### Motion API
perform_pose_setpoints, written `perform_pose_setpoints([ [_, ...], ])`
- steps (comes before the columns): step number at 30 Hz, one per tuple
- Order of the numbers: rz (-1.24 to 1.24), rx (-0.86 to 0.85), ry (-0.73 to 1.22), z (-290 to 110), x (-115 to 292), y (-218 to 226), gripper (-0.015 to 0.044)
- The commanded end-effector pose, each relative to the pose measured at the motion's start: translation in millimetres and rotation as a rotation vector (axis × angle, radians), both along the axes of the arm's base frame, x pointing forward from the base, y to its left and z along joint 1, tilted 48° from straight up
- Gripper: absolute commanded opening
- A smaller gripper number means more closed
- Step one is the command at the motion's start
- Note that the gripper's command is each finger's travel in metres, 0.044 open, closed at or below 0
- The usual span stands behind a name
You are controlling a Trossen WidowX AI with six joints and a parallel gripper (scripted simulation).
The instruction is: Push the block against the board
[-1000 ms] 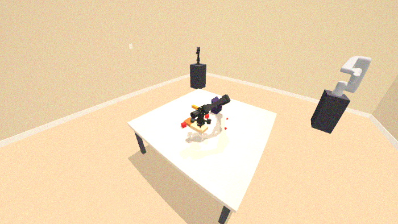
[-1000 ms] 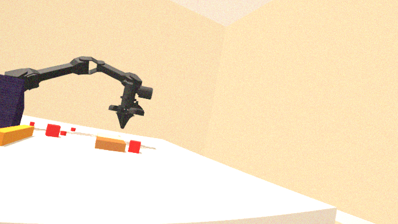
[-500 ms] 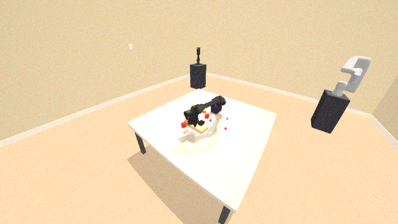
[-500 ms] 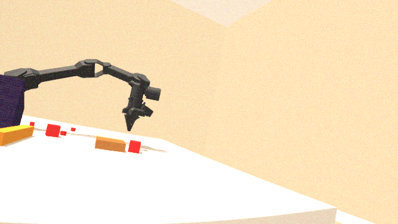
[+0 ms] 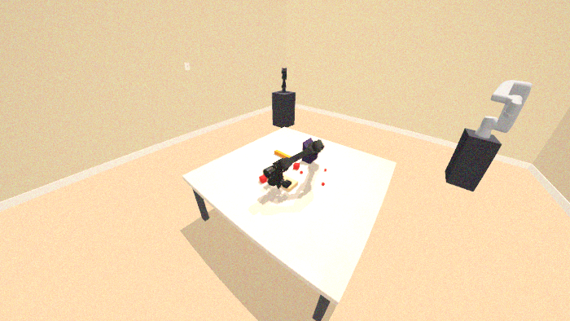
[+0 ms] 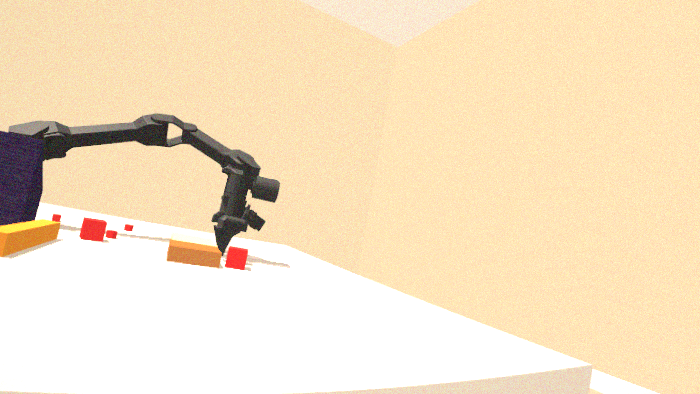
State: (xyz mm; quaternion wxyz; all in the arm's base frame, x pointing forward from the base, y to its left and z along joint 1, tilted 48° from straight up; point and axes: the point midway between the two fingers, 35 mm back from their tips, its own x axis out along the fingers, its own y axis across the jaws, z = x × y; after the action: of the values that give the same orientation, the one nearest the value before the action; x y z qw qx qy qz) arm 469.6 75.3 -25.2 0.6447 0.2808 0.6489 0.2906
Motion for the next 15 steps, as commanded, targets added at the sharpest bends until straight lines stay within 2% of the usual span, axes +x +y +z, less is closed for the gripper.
perform_pose_setpoints([
  [1,-0.020,0.003,-0.007,0.9,1.7,-5.0,0.0000],
  [15,-0.020,0.003,-0.006,0.6,-17.9,-5.0,0.0000],
])
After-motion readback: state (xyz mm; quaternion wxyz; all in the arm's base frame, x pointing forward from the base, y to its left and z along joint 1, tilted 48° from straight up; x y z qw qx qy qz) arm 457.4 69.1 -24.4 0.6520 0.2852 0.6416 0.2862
